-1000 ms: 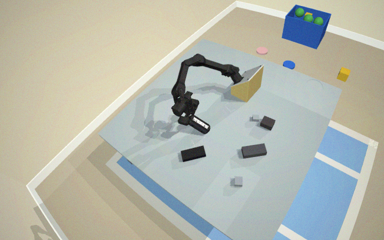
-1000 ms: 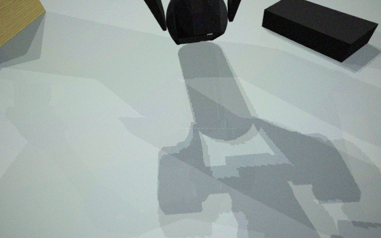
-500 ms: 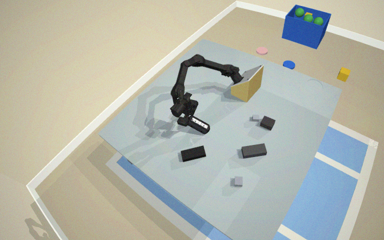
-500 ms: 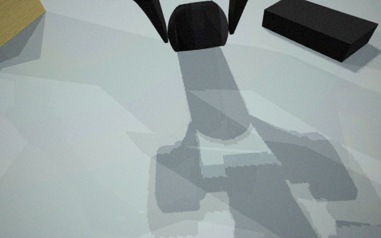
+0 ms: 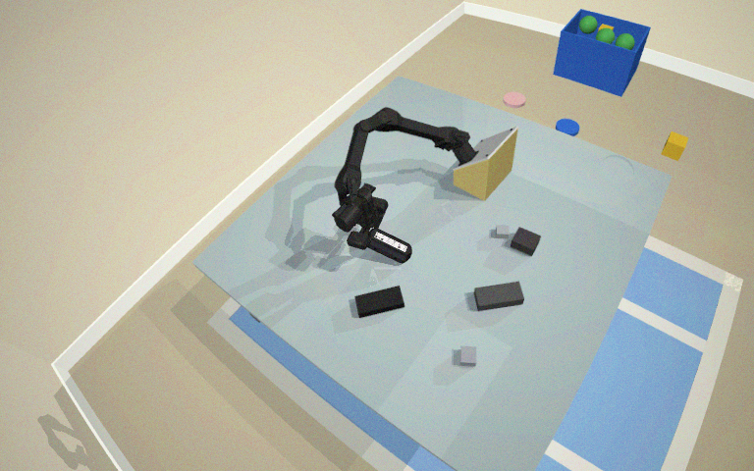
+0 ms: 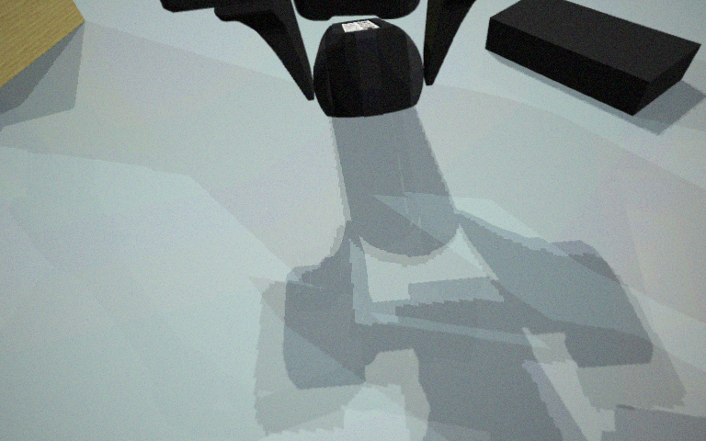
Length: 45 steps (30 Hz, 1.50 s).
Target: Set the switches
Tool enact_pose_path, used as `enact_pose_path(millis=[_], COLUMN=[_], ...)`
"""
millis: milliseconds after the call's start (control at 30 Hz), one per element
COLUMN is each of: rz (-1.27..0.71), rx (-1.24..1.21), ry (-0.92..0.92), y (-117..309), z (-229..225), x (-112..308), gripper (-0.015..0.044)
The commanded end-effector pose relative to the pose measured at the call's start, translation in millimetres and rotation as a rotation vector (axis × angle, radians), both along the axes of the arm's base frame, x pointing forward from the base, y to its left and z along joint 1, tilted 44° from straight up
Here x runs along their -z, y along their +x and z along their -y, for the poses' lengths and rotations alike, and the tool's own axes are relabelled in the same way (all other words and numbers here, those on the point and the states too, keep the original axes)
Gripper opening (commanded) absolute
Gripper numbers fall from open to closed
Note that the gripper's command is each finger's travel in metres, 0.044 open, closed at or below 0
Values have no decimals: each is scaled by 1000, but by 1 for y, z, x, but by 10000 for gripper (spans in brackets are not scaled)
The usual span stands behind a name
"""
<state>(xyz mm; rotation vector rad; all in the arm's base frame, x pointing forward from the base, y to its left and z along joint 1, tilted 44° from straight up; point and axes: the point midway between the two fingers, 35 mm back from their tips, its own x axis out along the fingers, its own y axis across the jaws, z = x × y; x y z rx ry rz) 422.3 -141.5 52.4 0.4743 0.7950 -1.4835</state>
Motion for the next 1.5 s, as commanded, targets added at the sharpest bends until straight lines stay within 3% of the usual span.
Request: enact_pose_path(millis=[0,1467], rz=[-15,-15], rx=[-8,-8], ry=[5,3], y=[-2,-3], z=[1,32], x=[4,20], gripper=[338,338])
